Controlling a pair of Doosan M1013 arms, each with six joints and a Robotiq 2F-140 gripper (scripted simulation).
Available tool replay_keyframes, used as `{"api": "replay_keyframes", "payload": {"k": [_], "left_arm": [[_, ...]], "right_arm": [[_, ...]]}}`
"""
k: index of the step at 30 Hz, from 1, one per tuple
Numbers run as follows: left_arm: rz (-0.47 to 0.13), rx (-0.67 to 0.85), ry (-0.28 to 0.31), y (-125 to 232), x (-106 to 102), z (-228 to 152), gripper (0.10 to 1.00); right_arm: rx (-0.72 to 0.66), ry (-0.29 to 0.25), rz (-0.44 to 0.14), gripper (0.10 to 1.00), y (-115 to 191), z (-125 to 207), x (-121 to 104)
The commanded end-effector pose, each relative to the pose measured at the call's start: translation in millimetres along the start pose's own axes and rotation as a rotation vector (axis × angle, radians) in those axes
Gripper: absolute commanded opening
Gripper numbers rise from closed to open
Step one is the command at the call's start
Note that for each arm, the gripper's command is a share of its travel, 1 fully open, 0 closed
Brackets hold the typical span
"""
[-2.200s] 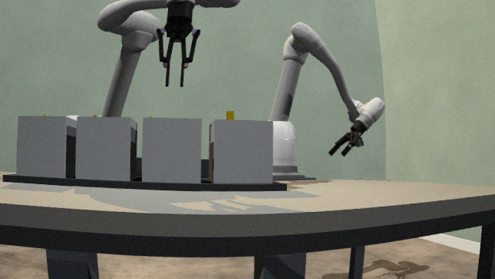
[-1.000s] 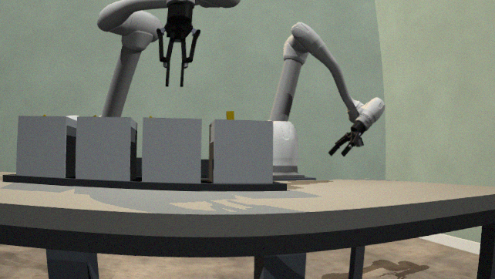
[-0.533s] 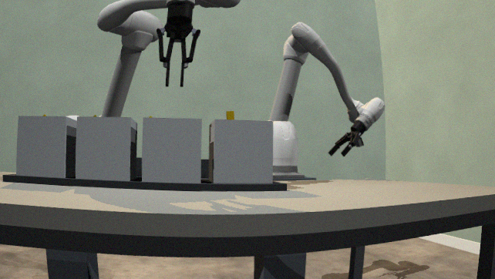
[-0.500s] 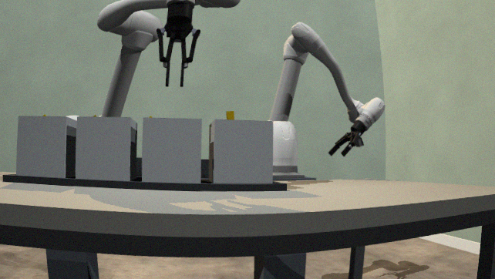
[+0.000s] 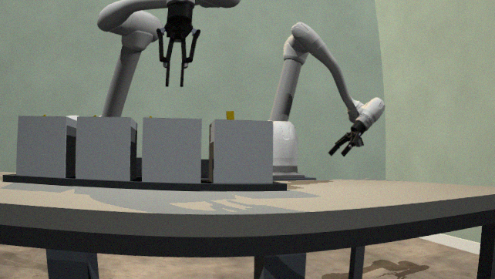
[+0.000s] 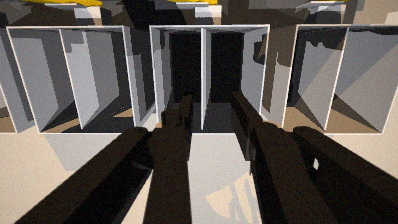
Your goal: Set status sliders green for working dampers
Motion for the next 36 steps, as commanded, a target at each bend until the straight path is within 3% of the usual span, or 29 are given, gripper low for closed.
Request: {"api": "replay_keyframes", "payload": {"k": [1, 3, 10, 12, 13, 19, 36], "left_arm": [[0.001, 0.0, 0.0, 0.1, 0.4, -0.1, 1.0], [0.001, 0.0, 0.0, 0.1, 0.4, -0.1, 1.0], [0.001, 0.0, 0.0, 0.1, 0.4, -0.1, 1.0], [0.001, 0.0, 0.0, 0.1, 0.4, -0.1, 1.0], [0.001, 0.0, 0.0, 0.1, 0.4, -0.1, 1.0], [0.001, 0.0, 0.0, 0.1, 0.4, -0.1, 1.0], [0.001, 0.0, 0.0, 0.1, 0.4, -0.1, 1.0]], "right_arm": [[0.0, 0.001, -0.001, 0.303, -0.1, 0.0, 1.3], [0.0, 0.001, -0.001, 0.303, 3.6, 10.5, 2.2], [0.0, 0.001, -0.001, 0.303, 23.5, 92.5, 5.4], [0.0, 0.001, -0.001, 0.303, 23.5, 92.5, 5.4], [0.0, 0.001, -0.001, 0.303, 27.1, 122.4, 4.9], [0.0, 0.001, -0.001, 0.303, 28.6, 178.3, 1.7], [0.0, 0.001, -0.001, 0.303, 28.4, 182.5, 1.4]]}}
Point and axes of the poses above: on each arm, the point where the finger pads meet when closed, its own x axis back along the fingers, its own z axis across the jaws, y = z × x, the point moved 7 cm from there along x, back along the fingers, and after that the axes turned 9 degrees about x, right-handed, at the moved point
